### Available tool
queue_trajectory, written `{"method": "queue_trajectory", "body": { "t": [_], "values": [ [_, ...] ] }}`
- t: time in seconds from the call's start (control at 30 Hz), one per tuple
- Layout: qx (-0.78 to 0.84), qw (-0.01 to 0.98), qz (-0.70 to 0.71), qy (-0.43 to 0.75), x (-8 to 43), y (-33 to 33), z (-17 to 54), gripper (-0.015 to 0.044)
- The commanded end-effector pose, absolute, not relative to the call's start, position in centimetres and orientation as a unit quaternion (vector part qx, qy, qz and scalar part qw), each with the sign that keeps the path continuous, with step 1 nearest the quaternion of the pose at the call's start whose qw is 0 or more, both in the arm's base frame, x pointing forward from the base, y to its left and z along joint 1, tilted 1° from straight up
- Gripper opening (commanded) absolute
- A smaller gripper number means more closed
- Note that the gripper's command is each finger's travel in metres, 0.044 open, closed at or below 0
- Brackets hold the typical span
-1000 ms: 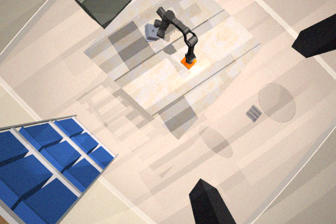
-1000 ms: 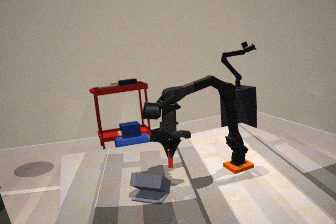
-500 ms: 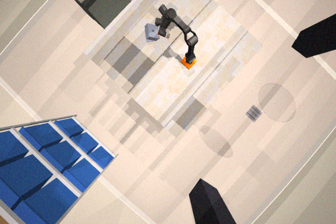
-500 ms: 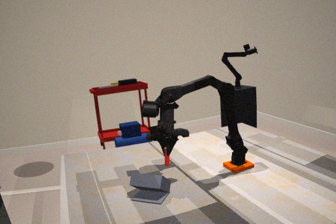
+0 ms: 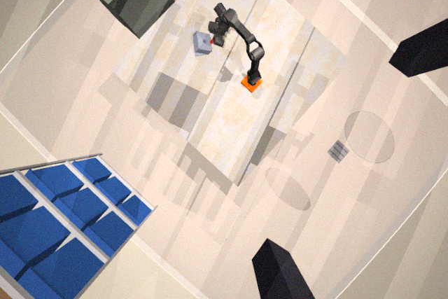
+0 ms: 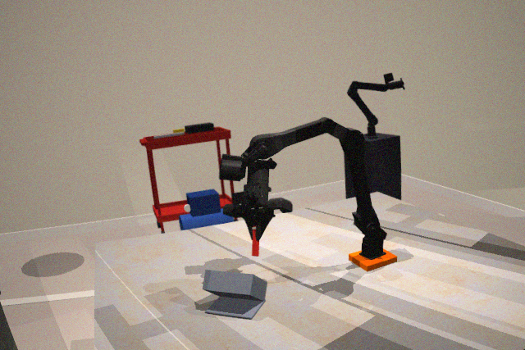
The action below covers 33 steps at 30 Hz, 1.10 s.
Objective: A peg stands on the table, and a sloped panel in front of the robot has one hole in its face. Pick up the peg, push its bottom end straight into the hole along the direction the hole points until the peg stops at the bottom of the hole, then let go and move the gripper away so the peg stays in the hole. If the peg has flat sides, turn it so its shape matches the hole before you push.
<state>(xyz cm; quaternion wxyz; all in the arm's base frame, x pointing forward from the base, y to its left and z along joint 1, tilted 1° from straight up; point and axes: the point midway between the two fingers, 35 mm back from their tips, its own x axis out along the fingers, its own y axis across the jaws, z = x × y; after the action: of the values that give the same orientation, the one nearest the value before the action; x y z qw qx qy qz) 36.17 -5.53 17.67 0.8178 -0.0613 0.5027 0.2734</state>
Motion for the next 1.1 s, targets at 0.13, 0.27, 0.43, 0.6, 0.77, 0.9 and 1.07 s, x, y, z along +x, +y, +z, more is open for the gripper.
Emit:
{"method": "queue_trajectory", "body": {
  "t": [0.13, 0.27, 0.43, 0.6, 0.77, 0.9, 1.07],
  "values": [
    [-0.085, 0.826, 0.288, 0.477, 36.5, -6.5, 18.2, 0.0000],
    [-0.096, 0.829, 0.294, 0.466, 36.6, -6.9, 18.4, 0.0000],
    [-0.110, 0.832, 0.302, 0.452, 36.7, -7.4, 18.6, 0.0000],
    [-0.125, 0.835, 0.309, 0.438, 36.8, -8.0, 18.8, 0.0000],
    [-0.129, 0.836, 0.310, 0.434, 37.2, -7.9, 18.4, 0.0000],
    [-0.134, 0.837, 0.313, 0.429, 37.7, -7.8, 17.9, 0.0000],
    [-0.142, 0.838, 0.316, 0.421, 38.3, -7.6, 17.1, 0.0000]
  ]
}}
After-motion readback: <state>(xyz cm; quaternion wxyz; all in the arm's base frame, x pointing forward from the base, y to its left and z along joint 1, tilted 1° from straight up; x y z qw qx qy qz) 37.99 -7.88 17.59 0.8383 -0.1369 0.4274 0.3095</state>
